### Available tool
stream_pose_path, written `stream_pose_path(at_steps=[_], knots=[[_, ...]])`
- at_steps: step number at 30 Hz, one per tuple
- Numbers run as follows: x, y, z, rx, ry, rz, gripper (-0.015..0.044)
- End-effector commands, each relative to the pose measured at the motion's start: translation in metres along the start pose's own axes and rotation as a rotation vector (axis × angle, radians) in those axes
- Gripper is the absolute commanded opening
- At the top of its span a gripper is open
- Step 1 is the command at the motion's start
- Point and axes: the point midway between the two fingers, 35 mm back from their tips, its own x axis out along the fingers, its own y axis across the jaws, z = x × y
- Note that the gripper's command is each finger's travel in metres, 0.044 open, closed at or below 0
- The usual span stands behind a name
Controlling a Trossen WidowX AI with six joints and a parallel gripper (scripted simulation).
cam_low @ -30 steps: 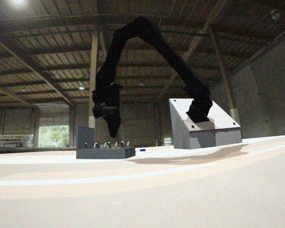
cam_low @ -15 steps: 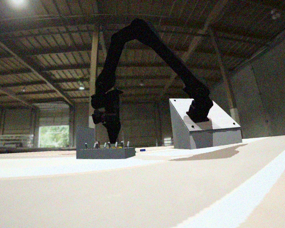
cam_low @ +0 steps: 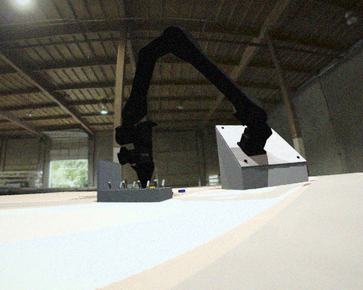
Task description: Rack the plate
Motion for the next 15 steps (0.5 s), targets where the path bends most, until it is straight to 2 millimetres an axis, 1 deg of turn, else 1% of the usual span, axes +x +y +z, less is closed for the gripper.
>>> stream_pose_path(at_steps=[1, 4, 8, 15], knots=[[0.0058, 0.0006, -0.0025, 0.007, 0.006, 0.007, 0.0393], [0.0058, 0.0006, -0.0025, 0.007, 0.006, 0.007, 0.0376], [0.0058, 0.0006, -0.0025, 0.007, 0.006, 0.007, 0.0376], [0.0058, 0.0006, -0.0025, 0.007, 0.006, 0.007, 0.0329]])
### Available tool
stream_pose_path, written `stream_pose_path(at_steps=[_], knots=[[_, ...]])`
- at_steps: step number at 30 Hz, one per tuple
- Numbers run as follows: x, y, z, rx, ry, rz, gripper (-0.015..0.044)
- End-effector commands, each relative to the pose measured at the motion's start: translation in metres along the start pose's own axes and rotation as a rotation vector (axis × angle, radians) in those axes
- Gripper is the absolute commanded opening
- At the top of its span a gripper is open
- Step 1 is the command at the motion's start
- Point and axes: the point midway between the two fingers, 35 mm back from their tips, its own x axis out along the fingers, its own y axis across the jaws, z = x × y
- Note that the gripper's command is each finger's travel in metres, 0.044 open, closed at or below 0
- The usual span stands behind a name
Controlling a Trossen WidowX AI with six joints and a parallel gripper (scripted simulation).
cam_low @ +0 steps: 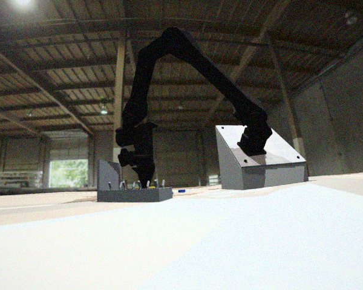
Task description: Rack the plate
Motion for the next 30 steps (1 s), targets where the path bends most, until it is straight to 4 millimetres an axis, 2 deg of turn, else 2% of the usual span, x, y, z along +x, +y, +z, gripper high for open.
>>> stream_pose_path(at_steps=[1, 4, 7, 16, 30], knots=[[0.001, 0.0, 0.0, 0.003, -0.001, 0.003, 0.0323], [0.001, 0.0, 0.0, 0.003, -0.001, 0.003, 0.0303], [-0.003, 0.0, 0.001, 0.003, -0.001, 0.002, 0.0224], [-0.05, -0.006, 0.01, 0.005, -0.003, -0.008, 0.0], [-0.118, -0.01, 0.015, 0.005, -0.002, -0.011, 0.0]])
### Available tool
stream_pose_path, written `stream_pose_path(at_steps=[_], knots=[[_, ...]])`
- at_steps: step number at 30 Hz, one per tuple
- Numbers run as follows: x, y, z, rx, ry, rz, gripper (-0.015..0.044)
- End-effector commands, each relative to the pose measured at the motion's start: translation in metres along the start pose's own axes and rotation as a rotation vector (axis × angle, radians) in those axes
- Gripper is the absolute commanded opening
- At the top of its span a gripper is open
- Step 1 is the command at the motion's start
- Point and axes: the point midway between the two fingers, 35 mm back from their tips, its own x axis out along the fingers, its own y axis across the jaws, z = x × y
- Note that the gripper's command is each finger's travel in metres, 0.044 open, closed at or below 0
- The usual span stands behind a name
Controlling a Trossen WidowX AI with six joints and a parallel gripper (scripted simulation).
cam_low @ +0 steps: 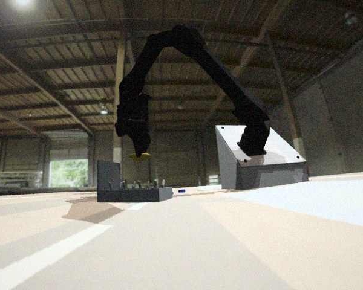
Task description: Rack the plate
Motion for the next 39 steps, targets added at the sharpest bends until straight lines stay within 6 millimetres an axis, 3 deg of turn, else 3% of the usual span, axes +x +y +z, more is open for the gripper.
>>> stream_pose_path(at_steps=[1, 13, 19, 39], knots=[[-0.018, -0.001, 0.001, -0.005, 0.001, -0.003, 0.0], [-0.064, -0.001, 0.001, -0.006, 0.003, 0.002, 0.0], [-0.07, 0.003, 0.002, 0.017, 0.003, 0.002, 0.0], [-0.084, 0.106, -0.012, 0.701, -0.004, 0.002, 0.0]])
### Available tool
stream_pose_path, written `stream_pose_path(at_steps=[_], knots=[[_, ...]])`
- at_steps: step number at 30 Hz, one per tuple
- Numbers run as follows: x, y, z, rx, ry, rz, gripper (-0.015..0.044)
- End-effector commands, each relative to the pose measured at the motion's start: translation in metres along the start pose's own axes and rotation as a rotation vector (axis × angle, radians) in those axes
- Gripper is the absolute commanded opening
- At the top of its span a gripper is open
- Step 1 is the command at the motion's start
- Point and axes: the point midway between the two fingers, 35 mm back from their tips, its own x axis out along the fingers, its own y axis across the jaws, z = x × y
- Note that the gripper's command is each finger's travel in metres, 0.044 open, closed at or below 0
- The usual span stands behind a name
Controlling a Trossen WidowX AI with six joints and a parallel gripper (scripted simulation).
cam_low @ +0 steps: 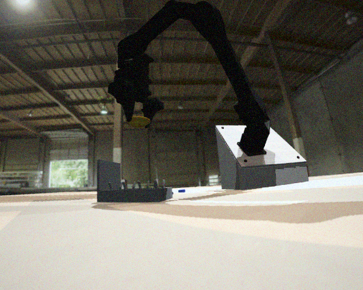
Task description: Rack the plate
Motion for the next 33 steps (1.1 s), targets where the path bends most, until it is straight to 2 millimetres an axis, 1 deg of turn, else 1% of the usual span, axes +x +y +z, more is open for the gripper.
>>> stream_pose_path(at_steps=[1, 9, 17, 25, 33], knots=[[0.0, 0.014, -0.017, 0.135, 0.004, 0.004, 0.0], [-0.001, 0.038, -0.049, 0.41, 0.005, 0.007, 0.0], [0.001, 0.057, -0.084, 0.685, 0.009, 0.01, 0.0], [0.005, 0.072, -0.119, 0.96, 0.016, 0.013, 0.0], [0.011, 0.081, -0.155, 1.234, 0.026, 0.014, 0.0]])
